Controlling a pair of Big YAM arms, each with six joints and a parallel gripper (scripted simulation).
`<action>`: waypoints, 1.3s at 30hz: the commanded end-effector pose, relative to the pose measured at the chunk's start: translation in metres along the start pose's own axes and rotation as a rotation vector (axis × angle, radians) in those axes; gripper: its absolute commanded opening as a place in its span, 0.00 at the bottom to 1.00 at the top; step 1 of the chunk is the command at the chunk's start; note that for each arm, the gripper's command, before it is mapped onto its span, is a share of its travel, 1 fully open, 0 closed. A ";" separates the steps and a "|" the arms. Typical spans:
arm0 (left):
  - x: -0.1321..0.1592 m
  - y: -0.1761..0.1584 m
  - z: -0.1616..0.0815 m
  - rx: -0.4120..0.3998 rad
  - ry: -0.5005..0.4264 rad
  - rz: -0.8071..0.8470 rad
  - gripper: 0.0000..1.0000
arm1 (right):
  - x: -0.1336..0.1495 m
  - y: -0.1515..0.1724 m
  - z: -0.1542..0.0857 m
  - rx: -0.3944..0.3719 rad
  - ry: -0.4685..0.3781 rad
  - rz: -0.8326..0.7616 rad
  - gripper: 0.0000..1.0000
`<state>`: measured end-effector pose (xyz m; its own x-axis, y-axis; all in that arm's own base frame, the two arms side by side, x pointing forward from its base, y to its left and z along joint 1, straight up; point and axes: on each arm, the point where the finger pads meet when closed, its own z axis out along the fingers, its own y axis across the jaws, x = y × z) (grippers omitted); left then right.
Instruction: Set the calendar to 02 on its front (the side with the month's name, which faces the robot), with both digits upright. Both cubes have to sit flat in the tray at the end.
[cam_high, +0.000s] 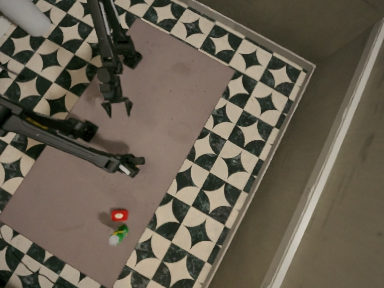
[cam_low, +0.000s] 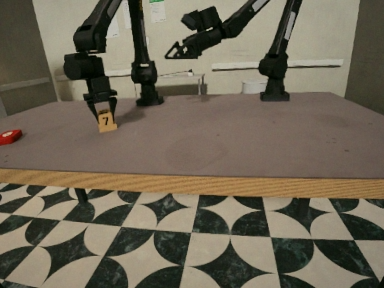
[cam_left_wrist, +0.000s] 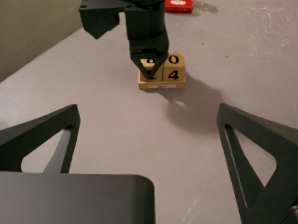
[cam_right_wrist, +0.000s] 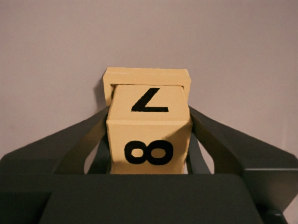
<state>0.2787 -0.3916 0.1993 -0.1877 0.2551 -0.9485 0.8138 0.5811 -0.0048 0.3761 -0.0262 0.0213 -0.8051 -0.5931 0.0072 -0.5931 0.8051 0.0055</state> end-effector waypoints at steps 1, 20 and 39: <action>-0.029 -0.004 0.004 0.007 -0.049 0.007 1.00 | -0.010 -0.009 -0.022 0.030 -0.036 0.002 0.34; -0.033 -0.009 0.012 -0.040 -0.027 -0.081 1.00 | -0.018 -0.004 -0.057 0.010 -0.013 0.011 0.40; -0.034 0.025 0.002 -0.420 -0.031 -0.140 1.00 | -0.108 -0.008 -0.030 -0.003 -0.001 0.028 0.40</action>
<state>0.2950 -0.3668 0.1973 -0.2808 0.1936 -0.9400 0.4938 0.8690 0.0314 0.4287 0.0167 0.0460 -0.8118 -0.5829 0.0359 -0.5822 0.8126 0.0285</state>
